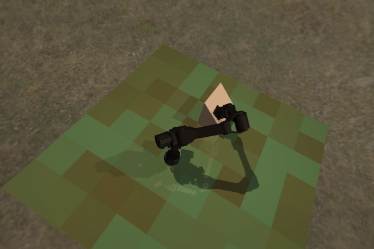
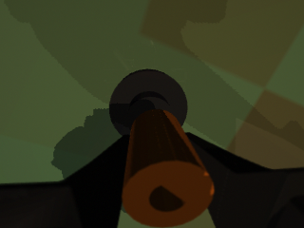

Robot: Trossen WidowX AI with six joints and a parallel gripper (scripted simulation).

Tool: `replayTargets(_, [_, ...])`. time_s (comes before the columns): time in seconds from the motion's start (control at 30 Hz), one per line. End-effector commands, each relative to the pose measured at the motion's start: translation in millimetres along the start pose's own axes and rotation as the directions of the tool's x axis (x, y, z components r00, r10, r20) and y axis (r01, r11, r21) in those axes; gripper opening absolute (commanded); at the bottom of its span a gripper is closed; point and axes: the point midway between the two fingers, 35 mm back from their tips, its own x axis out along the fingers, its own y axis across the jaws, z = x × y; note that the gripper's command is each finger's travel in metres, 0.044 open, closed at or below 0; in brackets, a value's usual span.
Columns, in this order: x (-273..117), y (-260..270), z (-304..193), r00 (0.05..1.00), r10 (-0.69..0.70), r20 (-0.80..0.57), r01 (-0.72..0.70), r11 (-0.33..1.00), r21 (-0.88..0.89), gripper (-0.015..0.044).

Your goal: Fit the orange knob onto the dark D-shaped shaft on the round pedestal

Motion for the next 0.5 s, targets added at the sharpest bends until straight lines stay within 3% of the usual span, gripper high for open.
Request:
replayTargets(0.0, [-0.8, 1.8, 2.0, 1.000, 0.004, 0.005, -0.004, 1.000, 0.005, 0.0000])
replayTargets(0.47, [2.2, 5.4, 3.8, 1.000, 0.004, 0.005, -0.004, 1.000, 0.005, 0.0000])
